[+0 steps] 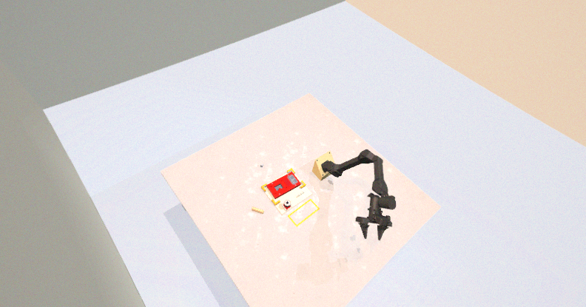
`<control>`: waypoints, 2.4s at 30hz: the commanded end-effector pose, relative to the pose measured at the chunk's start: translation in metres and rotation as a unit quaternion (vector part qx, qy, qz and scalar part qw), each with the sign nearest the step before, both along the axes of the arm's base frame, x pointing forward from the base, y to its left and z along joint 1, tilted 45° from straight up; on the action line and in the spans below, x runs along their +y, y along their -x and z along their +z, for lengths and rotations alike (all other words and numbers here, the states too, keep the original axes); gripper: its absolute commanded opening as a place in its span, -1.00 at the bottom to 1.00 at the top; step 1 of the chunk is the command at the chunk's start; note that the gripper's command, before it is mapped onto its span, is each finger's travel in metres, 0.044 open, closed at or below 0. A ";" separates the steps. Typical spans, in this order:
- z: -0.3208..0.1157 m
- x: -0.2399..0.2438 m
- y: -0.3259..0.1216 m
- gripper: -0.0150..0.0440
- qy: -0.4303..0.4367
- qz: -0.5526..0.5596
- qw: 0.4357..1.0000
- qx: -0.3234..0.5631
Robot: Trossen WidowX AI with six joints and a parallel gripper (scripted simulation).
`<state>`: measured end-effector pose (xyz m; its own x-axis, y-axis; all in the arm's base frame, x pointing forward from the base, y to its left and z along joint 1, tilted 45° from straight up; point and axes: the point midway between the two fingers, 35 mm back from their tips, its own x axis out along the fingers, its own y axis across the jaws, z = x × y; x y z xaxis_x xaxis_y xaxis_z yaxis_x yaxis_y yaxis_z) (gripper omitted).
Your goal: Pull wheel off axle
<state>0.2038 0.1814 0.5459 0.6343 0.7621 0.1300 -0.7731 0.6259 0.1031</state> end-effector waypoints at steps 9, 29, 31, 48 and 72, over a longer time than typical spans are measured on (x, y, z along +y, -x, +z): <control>-0.065 0.004 -0.065 0.53 0.089 -0.031 0.992 0.080; -0.266 -0.072 -0.181 0.53 0.226 -0.062 0.906 0.354; -0.288 -0.084 -0.185 0.53 0.228 -0.059 0.891 0.387; -0.457 -0.201 -0.155 0.53 0.107 0.010 0.727 0.679; -0.504 -0.154 -0.158 0.53 0.096 0.015 0.720 0.688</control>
<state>0.3643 0.0149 0.0539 0.0562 0.6923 -0.7194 -0.0426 0.7216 0.6910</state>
